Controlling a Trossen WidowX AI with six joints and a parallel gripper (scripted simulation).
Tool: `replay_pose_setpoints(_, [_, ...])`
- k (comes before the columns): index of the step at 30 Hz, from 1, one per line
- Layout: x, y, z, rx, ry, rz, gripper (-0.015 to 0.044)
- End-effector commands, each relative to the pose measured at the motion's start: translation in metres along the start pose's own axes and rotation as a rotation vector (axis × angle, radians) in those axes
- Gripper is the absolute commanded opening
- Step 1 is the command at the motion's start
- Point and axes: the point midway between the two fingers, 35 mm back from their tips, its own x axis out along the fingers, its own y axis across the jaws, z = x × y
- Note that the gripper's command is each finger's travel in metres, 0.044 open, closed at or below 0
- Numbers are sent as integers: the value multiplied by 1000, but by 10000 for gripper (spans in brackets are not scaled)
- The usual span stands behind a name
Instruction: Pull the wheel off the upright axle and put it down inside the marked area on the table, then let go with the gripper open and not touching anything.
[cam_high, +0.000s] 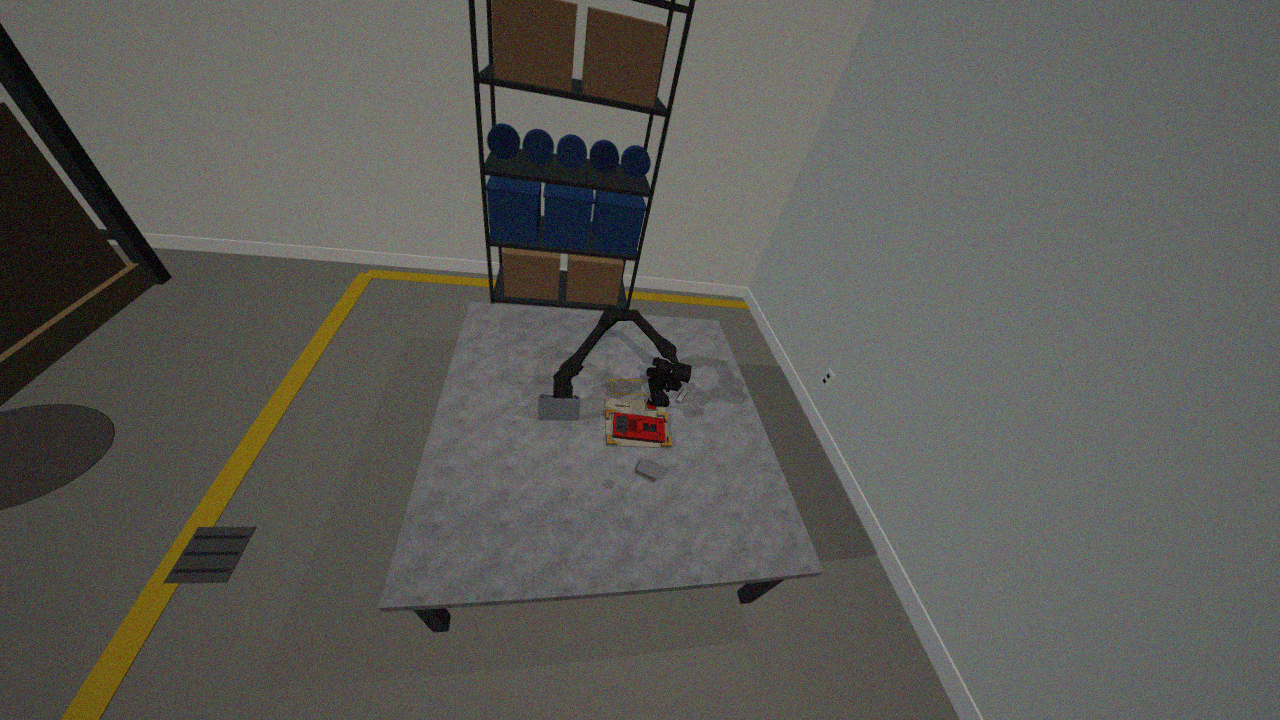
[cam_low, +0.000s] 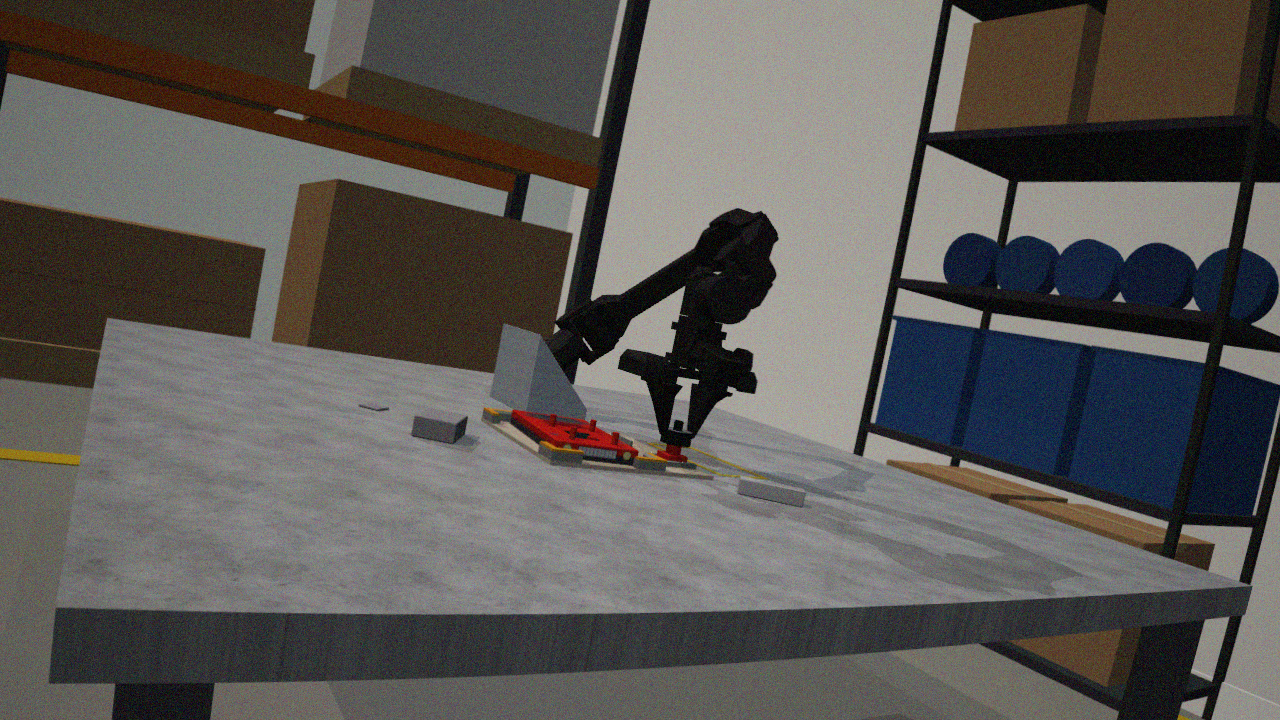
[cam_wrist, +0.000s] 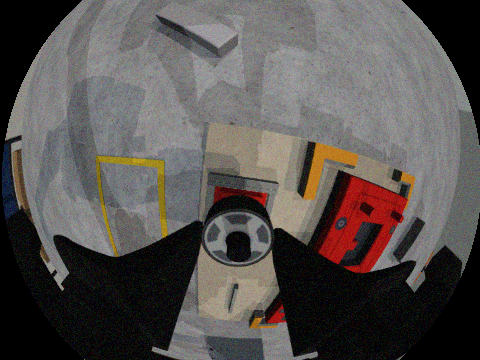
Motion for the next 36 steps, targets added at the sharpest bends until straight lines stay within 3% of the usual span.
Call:
replay_pose_setpoints(1, [-2, 0, 0, -3, 0, -1, 0])
replay_pose_setpoints(36, [-13, 0, 1, 0, -1, 0, 0])
